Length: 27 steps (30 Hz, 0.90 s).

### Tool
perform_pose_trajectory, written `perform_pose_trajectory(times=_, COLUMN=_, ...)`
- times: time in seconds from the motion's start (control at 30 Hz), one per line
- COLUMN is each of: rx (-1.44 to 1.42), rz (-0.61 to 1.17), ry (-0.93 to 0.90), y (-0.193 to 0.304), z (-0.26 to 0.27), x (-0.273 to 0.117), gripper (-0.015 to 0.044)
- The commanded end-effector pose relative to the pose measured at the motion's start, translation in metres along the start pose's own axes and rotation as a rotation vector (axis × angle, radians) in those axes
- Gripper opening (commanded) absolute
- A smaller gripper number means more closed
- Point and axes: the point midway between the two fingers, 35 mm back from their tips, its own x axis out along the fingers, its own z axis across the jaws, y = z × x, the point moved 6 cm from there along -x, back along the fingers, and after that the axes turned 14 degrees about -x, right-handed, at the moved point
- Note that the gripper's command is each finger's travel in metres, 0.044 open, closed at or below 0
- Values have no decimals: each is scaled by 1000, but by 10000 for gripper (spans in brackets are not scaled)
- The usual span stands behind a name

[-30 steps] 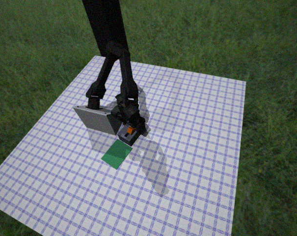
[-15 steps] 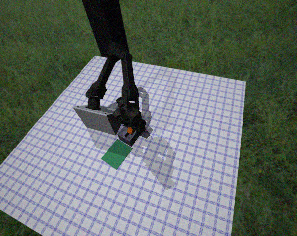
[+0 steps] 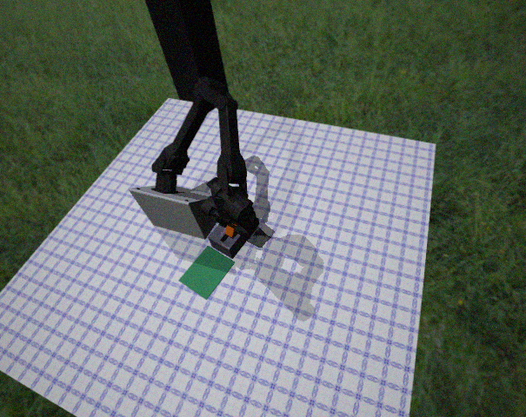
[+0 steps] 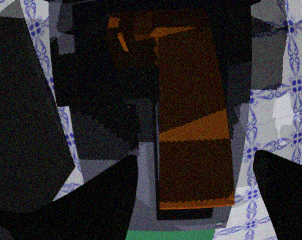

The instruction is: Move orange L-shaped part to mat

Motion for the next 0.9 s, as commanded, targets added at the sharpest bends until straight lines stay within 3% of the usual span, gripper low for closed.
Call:
perform_pose_trajectory(times=0.0, rx=11, rz=-9, ry=-6, y=-1, z=3, x=8, gripper=280)
perform_pose_trajectory(times=0.1, rx=11, rz=-9, ry=-6, y=-1, z=3, x=9, gripper=280)
perform_pose_trajectory(times=0.27, rx=0, rz=-2, ry=-2, y=0, z=1, x=5, gripper=149)
perform_pose_trajectory(times=0.6, rx=0, rz=-2, ry=-2, y=0, z=1, x=5, gripper=82)
perform_pose_trajectory(times=0.7, rx=0, rz=-2, ry=-2, y=0, z=1, x=5, gripper=3)
perform_pose_trajectory(times=0.87, rx=0, rz=-2, ry=-2, y=0, z=1, x=5, gripper=0)
